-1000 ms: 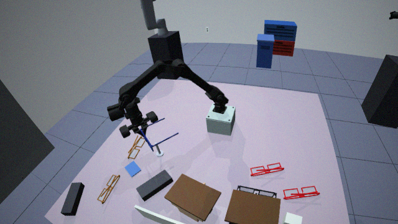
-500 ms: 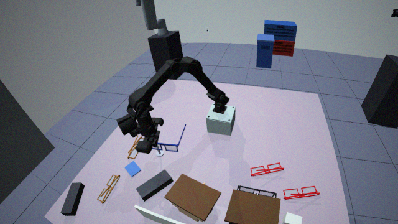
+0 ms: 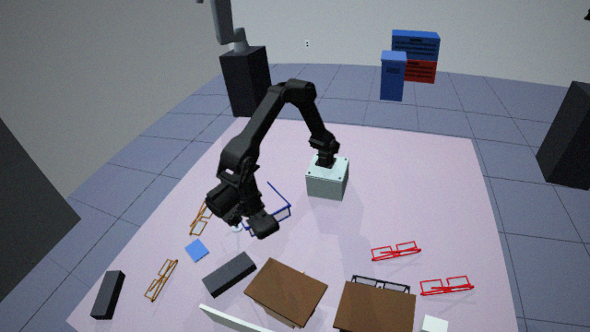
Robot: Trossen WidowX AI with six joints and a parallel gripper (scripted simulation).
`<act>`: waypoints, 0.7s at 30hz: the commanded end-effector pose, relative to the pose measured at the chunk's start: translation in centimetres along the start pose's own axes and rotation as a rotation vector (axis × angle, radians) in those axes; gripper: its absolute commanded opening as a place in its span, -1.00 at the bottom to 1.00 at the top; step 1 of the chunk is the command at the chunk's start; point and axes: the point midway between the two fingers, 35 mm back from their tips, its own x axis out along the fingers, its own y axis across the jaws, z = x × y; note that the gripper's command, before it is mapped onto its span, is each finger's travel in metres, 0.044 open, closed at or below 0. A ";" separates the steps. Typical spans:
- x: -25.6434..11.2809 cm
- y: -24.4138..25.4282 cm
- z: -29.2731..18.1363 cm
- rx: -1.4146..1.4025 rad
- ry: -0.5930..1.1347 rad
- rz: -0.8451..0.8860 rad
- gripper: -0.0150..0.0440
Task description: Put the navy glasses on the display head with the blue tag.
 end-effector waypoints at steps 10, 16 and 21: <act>-0.3 6.2 -6.1 -0.653 -0.003 0.013 -0.49; -0.2 8.4 -9.3 -0.959 -0.003 0.017 -0.49; -0.2 9.9 -12.1 -1.215 -0.003 0.022 -0.49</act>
